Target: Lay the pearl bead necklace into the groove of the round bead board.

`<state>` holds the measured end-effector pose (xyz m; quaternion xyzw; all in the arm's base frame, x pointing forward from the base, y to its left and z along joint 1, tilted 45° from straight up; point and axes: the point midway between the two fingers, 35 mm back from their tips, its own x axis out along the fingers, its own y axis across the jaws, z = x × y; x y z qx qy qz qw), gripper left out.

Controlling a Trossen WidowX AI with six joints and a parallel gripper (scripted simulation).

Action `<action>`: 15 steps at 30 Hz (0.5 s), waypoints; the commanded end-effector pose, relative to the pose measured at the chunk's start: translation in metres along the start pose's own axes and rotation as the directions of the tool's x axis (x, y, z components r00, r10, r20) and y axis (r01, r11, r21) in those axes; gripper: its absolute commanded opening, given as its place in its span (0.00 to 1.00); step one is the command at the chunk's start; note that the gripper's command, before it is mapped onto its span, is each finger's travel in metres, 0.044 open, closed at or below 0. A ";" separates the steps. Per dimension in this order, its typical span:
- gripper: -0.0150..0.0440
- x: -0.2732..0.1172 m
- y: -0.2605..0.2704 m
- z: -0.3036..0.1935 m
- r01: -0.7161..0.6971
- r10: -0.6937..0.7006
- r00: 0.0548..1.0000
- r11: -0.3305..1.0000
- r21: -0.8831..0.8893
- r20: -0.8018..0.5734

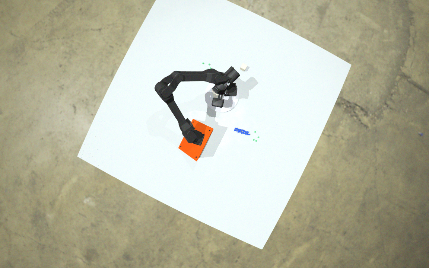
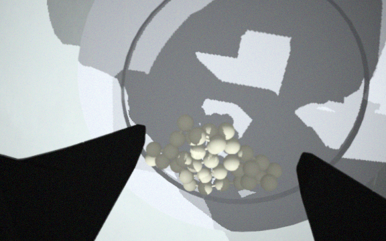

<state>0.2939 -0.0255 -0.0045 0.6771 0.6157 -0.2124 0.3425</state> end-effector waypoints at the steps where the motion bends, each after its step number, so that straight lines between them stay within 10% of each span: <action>1: 0.90 0.008 -0.001 -0.001 0.002 -0.002 1.000 1.000 0.005 -0.006; 15: 0.90 0.026 -0.003 -0.002 0.005 -0.005 1.000 1.000 0.010 -0.009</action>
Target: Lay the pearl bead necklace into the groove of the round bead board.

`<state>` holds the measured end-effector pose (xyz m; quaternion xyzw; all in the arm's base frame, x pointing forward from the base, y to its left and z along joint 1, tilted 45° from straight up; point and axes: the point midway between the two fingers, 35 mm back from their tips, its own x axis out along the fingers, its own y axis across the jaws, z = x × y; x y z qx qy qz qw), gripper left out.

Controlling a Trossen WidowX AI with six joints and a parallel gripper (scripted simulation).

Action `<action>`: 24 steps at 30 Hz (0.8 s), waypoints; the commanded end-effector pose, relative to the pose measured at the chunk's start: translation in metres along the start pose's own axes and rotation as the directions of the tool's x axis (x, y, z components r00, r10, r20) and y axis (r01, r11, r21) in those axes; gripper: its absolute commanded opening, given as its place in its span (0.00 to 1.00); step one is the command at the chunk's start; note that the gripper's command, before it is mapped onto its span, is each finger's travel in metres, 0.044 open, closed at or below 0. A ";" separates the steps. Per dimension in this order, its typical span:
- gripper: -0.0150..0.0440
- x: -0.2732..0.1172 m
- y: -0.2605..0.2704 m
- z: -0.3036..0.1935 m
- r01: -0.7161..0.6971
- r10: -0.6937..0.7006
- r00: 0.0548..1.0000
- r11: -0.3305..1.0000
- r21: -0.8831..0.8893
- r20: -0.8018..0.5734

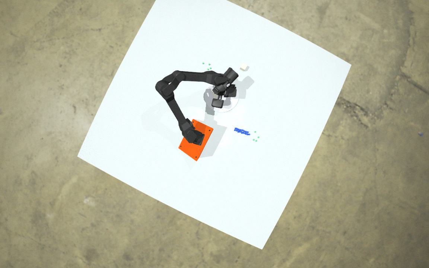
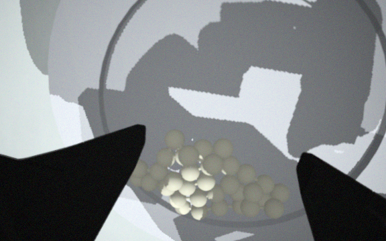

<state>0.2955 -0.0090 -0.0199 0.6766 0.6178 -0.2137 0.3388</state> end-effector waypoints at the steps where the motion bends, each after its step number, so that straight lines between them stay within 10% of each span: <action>1: 0.90 0.004 -0.001 -0.001 -0.001 0.001 1.000 1.000 0.005 -0.005; 10: 0.50 0.001 0.000 0.000 0.001 -0.001 1.000 1.000 0.001 0.000; 24: 0.34 0.001 0.000 0.000 0.001 -0.001 1.000 1.000 0.001 0.000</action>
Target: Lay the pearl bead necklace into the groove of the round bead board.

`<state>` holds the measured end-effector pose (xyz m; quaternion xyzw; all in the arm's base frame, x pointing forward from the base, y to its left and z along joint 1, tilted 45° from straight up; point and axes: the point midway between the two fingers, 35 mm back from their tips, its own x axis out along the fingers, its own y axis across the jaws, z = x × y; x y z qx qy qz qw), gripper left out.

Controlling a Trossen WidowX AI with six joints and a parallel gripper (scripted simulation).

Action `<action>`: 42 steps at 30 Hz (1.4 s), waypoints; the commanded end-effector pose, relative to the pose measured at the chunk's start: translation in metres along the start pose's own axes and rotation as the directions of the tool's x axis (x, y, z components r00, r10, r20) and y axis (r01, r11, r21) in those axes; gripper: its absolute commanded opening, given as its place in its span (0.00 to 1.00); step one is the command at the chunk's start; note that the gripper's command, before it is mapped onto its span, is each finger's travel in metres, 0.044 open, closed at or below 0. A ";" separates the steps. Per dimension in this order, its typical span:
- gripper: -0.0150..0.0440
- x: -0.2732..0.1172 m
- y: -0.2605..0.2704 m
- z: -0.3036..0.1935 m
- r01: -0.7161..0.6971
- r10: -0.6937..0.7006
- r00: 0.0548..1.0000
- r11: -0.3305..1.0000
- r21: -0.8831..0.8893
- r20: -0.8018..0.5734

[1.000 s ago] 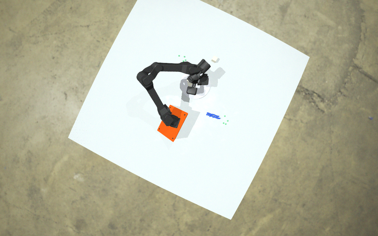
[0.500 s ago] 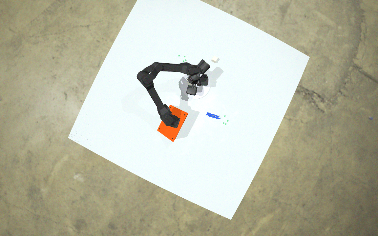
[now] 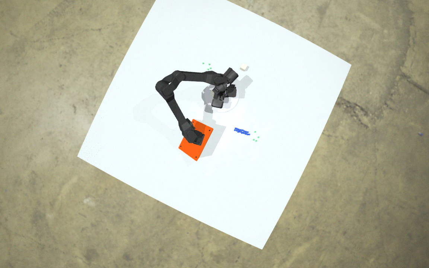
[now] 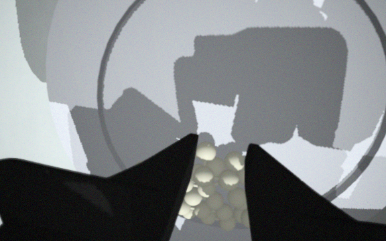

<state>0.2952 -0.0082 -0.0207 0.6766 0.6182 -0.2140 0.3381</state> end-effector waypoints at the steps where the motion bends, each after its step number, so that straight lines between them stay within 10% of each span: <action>1: 0.33 0.000 0.000 0.000 0.000 0.000 1.000 1.000 -0.001 0.000; 42: 0.25 -0.014 0.000 0.000 -0.002 0.002 1.000 1.000 0.004 -0.004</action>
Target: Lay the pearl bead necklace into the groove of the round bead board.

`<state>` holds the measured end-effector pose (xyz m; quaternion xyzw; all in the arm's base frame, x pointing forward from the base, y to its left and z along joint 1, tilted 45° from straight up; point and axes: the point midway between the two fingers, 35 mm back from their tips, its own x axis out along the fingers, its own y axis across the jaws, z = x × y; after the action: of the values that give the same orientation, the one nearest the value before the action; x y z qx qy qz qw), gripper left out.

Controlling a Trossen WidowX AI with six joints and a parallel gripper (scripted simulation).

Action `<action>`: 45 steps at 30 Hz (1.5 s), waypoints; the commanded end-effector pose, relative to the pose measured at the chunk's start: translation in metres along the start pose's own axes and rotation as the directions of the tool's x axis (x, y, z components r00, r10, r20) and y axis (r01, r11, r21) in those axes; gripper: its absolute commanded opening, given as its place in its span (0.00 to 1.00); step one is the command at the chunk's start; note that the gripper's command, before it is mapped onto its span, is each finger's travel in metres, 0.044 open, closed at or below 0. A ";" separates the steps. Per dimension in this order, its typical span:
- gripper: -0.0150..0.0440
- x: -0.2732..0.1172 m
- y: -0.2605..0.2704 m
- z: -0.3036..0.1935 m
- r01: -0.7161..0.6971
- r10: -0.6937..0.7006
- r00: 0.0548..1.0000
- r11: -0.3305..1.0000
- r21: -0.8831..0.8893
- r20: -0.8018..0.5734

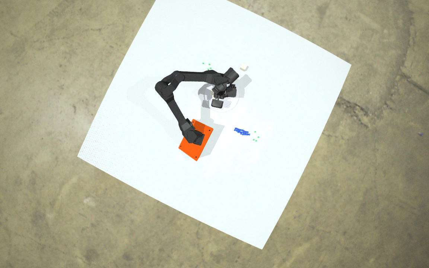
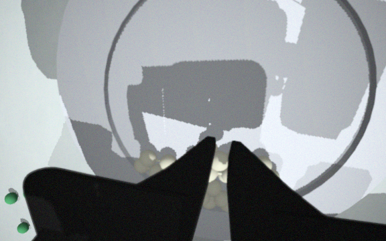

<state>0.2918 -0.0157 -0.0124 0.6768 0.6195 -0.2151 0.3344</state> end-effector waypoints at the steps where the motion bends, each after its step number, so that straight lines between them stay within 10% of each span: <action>1: 0.25 -0.003 0.001 0.000 -0.006 0.006 1.000 1.000 -0.002 0.000; 26: 0.25 0.010 -0.001 0.010 -0.006 0.006 1.000 1.000 -0.002 0.000; 45: 1.00 0.001 -0.001 0.010 -0.005 0.005 1.000 1.000 -0.002 0.000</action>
<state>0.2927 -0.0194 -0.0226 0.6776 0.6185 -0.2135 0.3357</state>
